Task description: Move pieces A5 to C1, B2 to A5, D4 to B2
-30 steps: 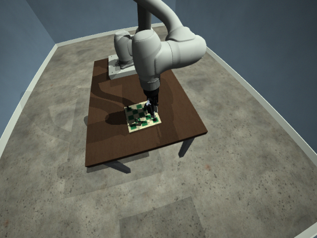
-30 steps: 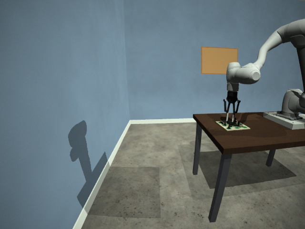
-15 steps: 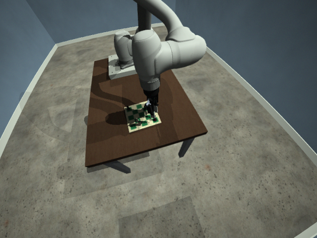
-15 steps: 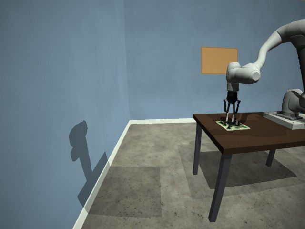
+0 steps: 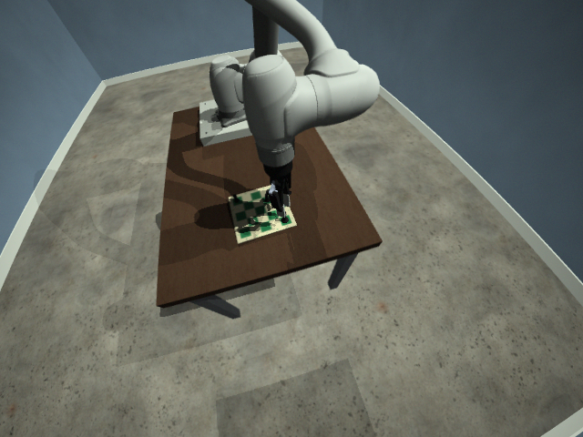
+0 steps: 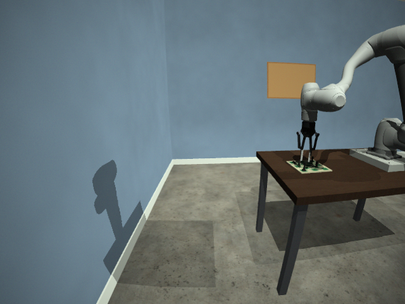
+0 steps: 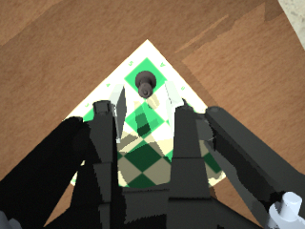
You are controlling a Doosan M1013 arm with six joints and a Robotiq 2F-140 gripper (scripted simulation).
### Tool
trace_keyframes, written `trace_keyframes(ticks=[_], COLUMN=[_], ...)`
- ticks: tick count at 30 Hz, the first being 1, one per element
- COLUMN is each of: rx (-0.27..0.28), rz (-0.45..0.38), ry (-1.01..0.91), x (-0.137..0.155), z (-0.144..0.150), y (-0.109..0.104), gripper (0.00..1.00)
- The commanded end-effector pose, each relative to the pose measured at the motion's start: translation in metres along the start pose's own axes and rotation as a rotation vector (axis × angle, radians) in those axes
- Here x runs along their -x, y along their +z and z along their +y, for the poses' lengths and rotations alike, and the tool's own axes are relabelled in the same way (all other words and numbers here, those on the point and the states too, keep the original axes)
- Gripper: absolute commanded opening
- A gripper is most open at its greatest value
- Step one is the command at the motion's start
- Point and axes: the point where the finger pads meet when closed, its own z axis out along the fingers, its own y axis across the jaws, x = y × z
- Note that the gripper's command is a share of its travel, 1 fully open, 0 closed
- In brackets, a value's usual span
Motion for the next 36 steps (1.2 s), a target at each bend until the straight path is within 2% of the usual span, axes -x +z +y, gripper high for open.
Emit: trace_keyframes(ticks=[1,16,36], rx=[0.0,0.0,0.0], rz=[0.0,0.0,0.0], ry=[0.0,0.0,0.0], x=[0.0,0.0,0.0], z=[0.0,0.0,0.0], y=[0.0,0.002,0.037], gripper=[0.25,0.25,0.25])
